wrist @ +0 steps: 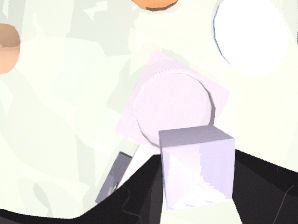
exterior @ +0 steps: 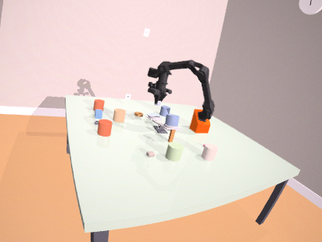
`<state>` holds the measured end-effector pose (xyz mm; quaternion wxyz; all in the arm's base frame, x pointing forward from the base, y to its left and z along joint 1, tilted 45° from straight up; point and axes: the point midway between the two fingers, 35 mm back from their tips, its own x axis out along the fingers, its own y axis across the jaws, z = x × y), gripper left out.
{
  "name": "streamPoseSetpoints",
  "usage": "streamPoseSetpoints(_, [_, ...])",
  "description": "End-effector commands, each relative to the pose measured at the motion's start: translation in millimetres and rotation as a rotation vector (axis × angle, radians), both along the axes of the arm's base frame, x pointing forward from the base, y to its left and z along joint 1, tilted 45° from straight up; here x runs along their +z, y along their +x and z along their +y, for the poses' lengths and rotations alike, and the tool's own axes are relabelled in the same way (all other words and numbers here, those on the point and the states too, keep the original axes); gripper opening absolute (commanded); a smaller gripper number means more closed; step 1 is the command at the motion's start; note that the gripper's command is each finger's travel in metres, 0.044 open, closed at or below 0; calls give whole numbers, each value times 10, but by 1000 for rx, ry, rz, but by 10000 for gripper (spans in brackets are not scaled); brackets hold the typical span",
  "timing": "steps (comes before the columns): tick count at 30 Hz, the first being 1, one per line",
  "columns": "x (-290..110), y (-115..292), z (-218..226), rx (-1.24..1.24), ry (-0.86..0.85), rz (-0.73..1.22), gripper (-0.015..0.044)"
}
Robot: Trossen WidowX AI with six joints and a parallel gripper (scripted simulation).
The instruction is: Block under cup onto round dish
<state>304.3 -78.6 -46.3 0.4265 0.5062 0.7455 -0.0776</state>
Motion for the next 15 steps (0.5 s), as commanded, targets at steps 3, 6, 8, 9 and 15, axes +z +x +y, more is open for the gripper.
streamPoseSetpoints(3, [-14,-8,-78,6,-7,-7,0])
streamPoseSetpoints(6, [-161,-49,-159,5,-9,-7,0])
streamPoseSetpoints(8, [-259,-79,-211,5,-11,-8,0])
streamPoseSetpoints(9, [-308,-96,-236,5,-11,-8,0])
streamPoseSetpoints(15, [-602,-211,-376,5,-14,-8,0])
